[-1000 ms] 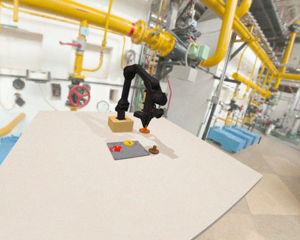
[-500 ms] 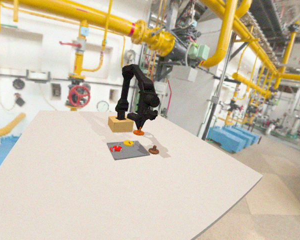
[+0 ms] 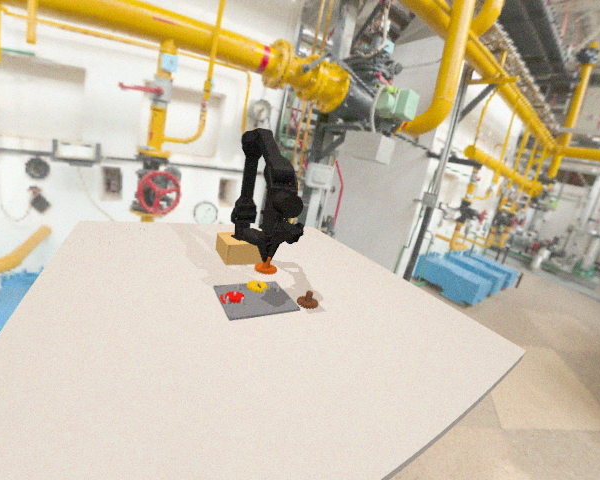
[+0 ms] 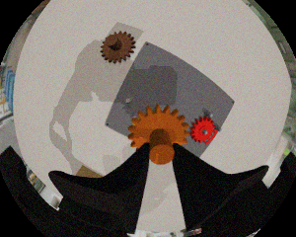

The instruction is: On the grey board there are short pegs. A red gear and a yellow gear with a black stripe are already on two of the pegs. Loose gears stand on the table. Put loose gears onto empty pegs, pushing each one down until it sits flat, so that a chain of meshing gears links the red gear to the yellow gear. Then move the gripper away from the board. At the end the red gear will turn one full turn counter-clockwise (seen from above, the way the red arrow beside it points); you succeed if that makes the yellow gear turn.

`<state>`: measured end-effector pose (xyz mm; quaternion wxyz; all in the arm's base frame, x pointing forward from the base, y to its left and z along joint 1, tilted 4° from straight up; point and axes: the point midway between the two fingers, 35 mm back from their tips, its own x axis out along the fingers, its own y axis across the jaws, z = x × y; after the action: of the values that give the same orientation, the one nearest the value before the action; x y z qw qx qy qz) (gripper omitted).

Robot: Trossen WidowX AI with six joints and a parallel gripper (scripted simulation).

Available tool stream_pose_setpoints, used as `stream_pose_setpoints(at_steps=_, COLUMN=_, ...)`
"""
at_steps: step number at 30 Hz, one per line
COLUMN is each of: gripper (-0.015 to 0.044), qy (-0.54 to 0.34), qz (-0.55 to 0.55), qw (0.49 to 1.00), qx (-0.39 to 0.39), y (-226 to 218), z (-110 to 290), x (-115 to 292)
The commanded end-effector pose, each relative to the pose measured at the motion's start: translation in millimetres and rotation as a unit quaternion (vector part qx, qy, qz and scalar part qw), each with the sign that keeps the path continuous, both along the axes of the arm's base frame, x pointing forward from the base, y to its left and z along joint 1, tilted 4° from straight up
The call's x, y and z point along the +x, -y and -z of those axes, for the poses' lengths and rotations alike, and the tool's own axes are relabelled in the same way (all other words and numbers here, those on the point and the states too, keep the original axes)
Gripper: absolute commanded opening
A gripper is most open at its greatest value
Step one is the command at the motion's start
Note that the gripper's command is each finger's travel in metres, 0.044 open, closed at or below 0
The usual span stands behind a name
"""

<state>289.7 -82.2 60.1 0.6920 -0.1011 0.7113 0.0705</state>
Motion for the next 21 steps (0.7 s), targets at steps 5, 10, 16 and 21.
stream_pose_setpoints(at_steps=5, gripper=0.0, qy=-0.004, qz=0.0, qw=1.0, qx=-0.002, y=16, z=7, x=-11)
stream_pose_setpoints(at_steps=10, gripper=0.0, qy=-0.005, qz=0.0, qw=1.0, qx=-0.003, y=26, z=10, x=-17)
stream_pose_setpoints(at_steps=16, gripper=0.0, qy=-0.005, qz=0.0, qw=1.0, qx=-0.004, y=37, z=14, x=-26)
stream_pose_setpoints(at_steps=21, gripper=0.0, qy=-0.006, qz=0.0, qw=1.0, qx=-0.004, y=46, z=17, x=-33)
